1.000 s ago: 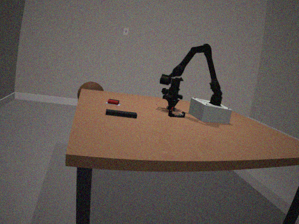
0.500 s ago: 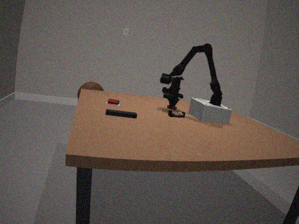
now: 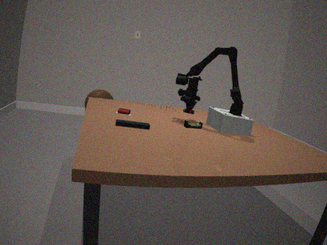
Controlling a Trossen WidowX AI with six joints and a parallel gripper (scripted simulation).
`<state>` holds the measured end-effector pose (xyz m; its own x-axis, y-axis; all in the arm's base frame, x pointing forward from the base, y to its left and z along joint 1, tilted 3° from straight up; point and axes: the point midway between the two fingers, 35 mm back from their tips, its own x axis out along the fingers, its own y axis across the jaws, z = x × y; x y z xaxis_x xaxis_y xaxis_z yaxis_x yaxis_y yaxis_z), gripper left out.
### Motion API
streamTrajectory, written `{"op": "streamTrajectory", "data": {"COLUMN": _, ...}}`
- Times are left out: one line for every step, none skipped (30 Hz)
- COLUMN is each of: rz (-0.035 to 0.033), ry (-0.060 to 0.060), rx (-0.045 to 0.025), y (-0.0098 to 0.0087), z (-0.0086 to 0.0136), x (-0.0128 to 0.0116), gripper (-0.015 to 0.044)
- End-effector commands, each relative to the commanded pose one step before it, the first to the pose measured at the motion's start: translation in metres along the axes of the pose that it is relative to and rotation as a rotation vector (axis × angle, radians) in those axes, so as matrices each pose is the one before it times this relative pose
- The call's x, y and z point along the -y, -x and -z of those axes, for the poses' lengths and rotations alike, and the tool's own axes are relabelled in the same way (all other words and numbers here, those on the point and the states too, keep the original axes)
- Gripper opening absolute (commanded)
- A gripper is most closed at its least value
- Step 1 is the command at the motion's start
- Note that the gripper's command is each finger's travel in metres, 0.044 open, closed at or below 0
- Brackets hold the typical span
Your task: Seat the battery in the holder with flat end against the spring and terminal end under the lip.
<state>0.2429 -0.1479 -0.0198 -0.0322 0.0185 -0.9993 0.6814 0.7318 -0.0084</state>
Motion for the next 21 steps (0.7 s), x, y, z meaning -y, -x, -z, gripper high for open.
{"op": "streamTrajectory", "data": {"rz": -0.00201, "ry": 0.1191, "rx": 0.01364, "y": 0.00601, "z": 0.00593, "x": -0.02083, "gripper": 0.0078}}
{"op": "streamTrajectory", "data": {"rz": -0.00002, "ry": 0.037, "rx": 0.00248, "y": 0.00096, "z": 0.0017, "x": -0.00626, "gripper": 0.0078}}
{"op": "streamTrajectory", "data": {"rz": -0.00004, "ry": 0.0362, "rx": 0.00241, "y": 0.00093, "z": 0.00157, "x": -0.00613, "gripper": 0.0078}}
{"op": "streamTrajectory", "data": {"rz": -0.00104, "ry": 0.0337, "rx": -0.00023, "y": 0.00112, "z": 0.00147, "x": -0.00674, "gripper": 0.0078}}
{"op": "streamTrajectory", "data": {"rz": -0.00104, "ry": 0.034, "rx": -0.00026, "y": 0.00112, "z": 0.00143, "x": -0.00681, "gripper": 0.0078}}
{"op": "streamTrajectory", "data": {"rz": -0.00104, "ry": 0.034, "rx": -0.00029, "y": 0.00111, "z": 0.00137, "x": -0.00681, "gripper": 0.0078}}
{"op": "streamTrajectory", "data": {"rz": -0.00104, "ry": 0.034, "rx": -0.00031, "y": 0.00109, "z": 0.0013, "x": -0.00681, "gripper": 0.0078}}
{"op": "streamTrajectory", "data": {"rz": -0.00104, "ry": 0.034, "rx": -0.00034, "y": 0.00108, "z": 0.00124, "x": -0.00681, "gripper": 0.0078}}
{"op": "streamTrajectory", "data": {"rz": -0.00072, "ry": 0.0339, "rx": -0.00041, "y": 0.00104, "z": 0.0012, "x": -0.0068, "gripper": 0.0078}}
{"op": "streamTrajectory", "data": {"rz": -0.00072, "ry": 0.034, "rx": -0.00044, "y": 0.00104, "z": 0.00114, "x": -0.00682, "gripper": 0.0078}}
{"op": "streamTrajectory", "data": {"rz": -0.00072, "ry": 0.034, "rx": -0.00046, "y": 0.00103, "z": 0.00108, "x": -0.00682, "gripper": 0.0078}}
{"op": "streamTrajectory", "data": {"rz": -0.00072, "ry": 0.034, "rx": -0.00048, "y": 0.00102, "z": 0.00102, "x": -0.00682, "gripper": 0.0078}}
{"op": "streamTrajectory", "data": {"rz": -0.00072, "ry": 0.034, "rx": -0.0005, "y": 0.00101, "z": 0.00096, "x": -0.00681, "gripper": 0.0078}}
{"op": "streamTrajectory", "data": {"rz": -0.00054, "ry": 0.0339, "rx": -0.00044, "y": 0.00101, "z": 0.00089, "x": -0.0068, "gripper": 0.0078}}
{"op": "streamTrajectory", "data": {"rz": -0.00054, "ry": 0.034, "rx": -0.00046, "y": 0.001, "z": 0.00083, "x": -0.00682, "gripper": 0.0078}}
{"op": "streamTrajectory", "data": {"rz": -0.00054, "ry": 0.034, "rx": -0.00048, "y": 0.00099, "z": 0.00077, "x": -0.00681, "gripper": 0.0078}}
{"op": "streamTrajectory", "data": {"rz": -0.00055, "ry": 0.034, "rx": -0.0005, "y": 0.00098, "z": 0.00072, "x": -0.00681, "gripper": 0.0078}}
{"op": "streamTrajectory", "data": {"rz": -0.00055, "ry": 0.034, "rx": -0.00051, "y": 0.00097, "z": 0.00066, "x": -0.0068, "gripper": 0.0078}}
{"op": "streamTrajectory", "data": {"rz": -0.00055, "ry": 0.0339, "rx": -0.00053, "y": 0.00096, "z": 0.0006, "x": -0.00679, "gripper": 0.0078}}
{"op": "streamTrajectory", "data": {"rz": -0.00056, "ry": 0.0339, "rx": -0.00055, "y": 0.00095, "z": 0.00054, "x": -0.00678, "gripper": 0.0078}}
{"op": "streamTrajectory", "data": {"rz": -0.00045, "ry": 0.0273, "rx": -0.00046, "y": 0.00076, "z": 0.00037, "x": -0.00546, "gripper": 0.0078}}
